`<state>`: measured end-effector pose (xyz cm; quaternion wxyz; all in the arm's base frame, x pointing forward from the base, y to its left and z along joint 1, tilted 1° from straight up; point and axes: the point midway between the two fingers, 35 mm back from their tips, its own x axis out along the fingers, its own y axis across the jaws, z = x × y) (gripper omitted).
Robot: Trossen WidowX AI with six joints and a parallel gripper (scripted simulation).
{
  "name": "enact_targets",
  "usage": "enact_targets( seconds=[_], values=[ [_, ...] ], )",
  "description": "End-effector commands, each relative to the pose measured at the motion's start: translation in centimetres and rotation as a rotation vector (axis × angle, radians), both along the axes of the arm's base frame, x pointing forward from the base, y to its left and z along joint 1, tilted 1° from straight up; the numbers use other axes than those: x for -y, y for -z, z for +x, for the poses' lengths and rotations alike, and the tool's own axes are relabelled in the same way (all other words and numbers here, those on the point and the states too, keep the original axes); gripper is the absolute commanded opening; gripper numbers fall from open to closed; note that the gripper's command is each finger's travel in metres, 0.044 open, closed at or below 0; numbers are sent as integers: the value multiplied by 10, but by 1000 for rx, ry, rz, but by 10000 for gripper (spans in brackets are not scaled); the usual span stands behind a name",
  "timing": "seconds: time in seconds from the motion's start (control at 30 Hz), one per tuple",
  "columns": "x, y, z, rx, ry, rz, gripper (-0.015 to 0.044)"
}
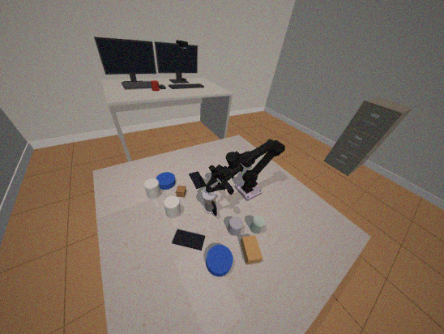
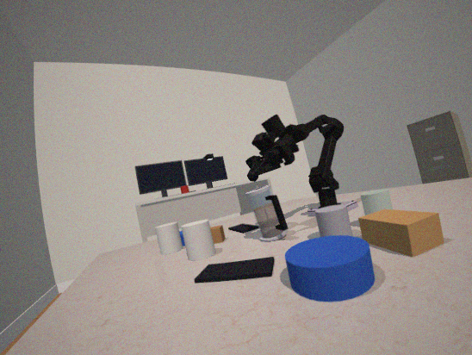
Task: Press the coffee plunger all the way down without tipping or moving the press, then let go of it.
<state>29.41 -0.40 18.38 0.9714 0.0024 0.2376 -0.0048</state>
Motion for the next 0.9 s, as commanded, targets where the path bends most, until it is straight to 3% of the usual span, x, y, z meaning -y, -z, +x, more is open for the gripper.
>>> enact_targets(
  seconds=[0.0,0.87],
  values=[
    [0,13,0,-42,4,6,128],
    [0,12,3,-41,4,6,128]
  ],
)
